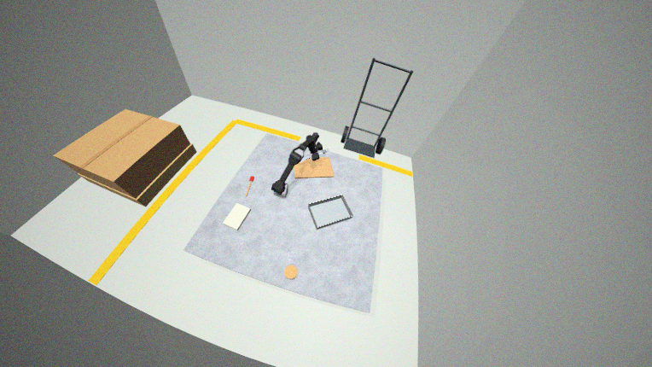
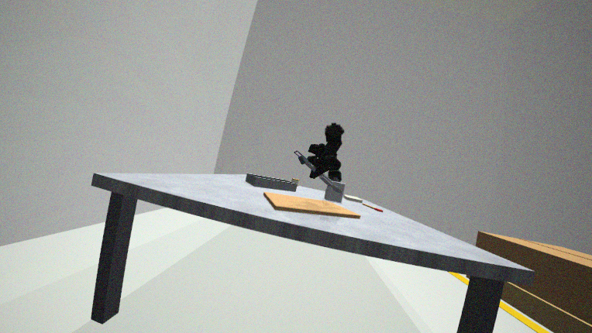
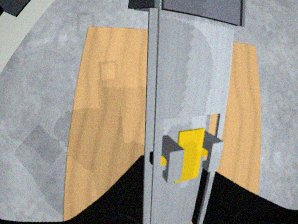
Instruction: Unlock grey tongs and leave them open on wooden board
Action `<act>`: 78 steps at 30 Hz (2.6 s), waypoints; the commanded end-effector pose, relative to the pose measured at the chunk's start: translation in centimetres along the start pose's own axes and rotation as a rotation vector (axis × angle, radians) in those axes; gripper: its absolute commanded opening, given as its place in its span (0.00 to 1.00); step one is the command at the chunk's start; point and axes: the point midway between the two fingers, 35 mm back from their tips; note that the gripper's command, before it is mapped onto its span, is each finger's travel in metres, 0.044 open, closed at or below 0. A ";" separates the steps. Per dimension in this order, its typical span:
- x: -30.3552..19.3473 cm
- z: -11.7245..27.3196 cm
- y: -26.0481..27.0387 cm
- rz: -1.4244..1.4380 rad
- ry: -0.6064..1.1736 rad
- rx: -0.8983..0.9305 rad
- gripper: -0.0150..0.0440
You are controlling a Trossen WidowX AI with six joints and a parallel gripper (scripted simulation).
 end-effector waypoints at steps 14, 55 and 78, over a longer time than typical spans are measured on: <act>1.1 3.9 0.6 0.018 -0.382 0.008 0.00; -0.1 9.3 -1.4 -0.037 -0.772 -0.014 0.00; 0.0 8.9 -1.2 -0.031 -0.747 -0.012 0.00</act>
Point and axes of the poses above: the point midway between the two fingers, 35 mm back from their tips, its own z axis back along the fingers, its own y axis across the jaws, x = y × z, and after that the axes turned 2 degrees about -z, right-handed
